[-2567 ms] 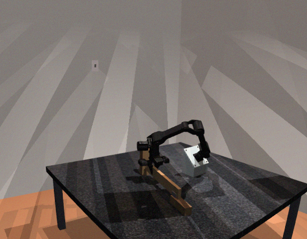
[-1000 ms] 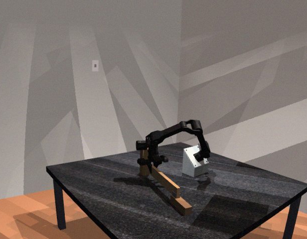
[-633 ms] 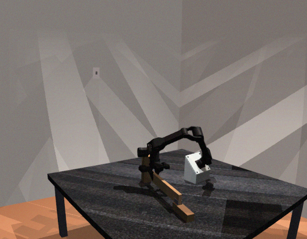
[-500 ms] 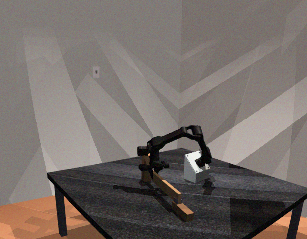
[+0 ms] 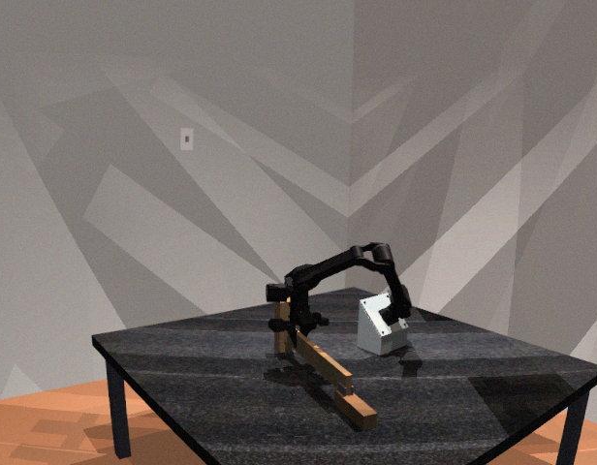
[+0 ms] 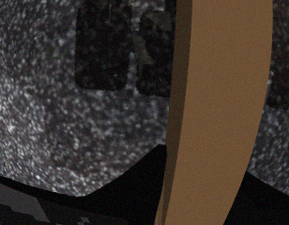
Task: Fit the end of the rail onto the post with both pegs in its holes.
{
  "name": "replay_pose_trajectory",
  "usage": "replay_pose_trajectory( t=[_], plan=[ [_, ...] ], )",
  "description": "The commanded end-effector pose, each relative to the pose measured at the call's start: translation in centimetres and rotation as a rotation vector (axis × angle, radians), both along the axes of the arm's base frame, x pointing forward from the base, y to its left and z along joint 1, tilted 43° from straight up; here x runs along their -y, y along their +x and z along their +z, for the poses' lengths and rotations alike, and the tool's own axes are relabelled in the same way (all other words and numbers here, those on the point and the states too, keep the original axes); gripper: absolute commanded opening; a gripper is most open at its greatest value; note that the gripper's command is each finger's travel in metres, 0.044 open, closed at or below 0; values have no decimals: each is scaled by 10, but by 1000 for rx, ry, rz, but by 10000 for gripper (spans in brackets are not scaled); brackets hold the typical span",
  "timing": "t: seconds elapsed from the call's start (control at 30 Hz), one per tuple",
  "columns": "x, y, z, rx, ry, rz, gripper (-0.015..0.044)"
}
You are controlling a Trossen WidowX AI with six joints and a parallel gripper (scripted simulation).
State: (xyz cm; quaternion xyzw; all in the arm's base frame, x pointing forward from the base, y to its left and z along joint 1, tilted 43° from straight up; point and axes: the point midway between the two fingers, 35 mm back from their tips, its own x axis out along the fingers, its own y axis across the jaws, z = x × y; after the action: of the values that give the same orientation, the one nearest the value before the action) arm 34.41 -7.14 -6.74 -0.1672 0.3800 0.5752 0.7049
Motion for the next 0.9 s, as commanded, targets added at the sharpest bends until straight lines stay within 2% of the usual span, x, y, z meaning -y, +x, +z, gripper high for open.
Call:
replay_pose_trajectory(
  t=[0.0,0.4,0.53,0.67,0.87],
  plan=[
    [0,0,0,0,0,0,131],
    [0,0,0,0,0,0,440],
    [0,1,2,1,-1,0,440],
    [0,8,40,9,-7,-4,440],
    [0,8,42,10,-7,-5,440]
  ],
)
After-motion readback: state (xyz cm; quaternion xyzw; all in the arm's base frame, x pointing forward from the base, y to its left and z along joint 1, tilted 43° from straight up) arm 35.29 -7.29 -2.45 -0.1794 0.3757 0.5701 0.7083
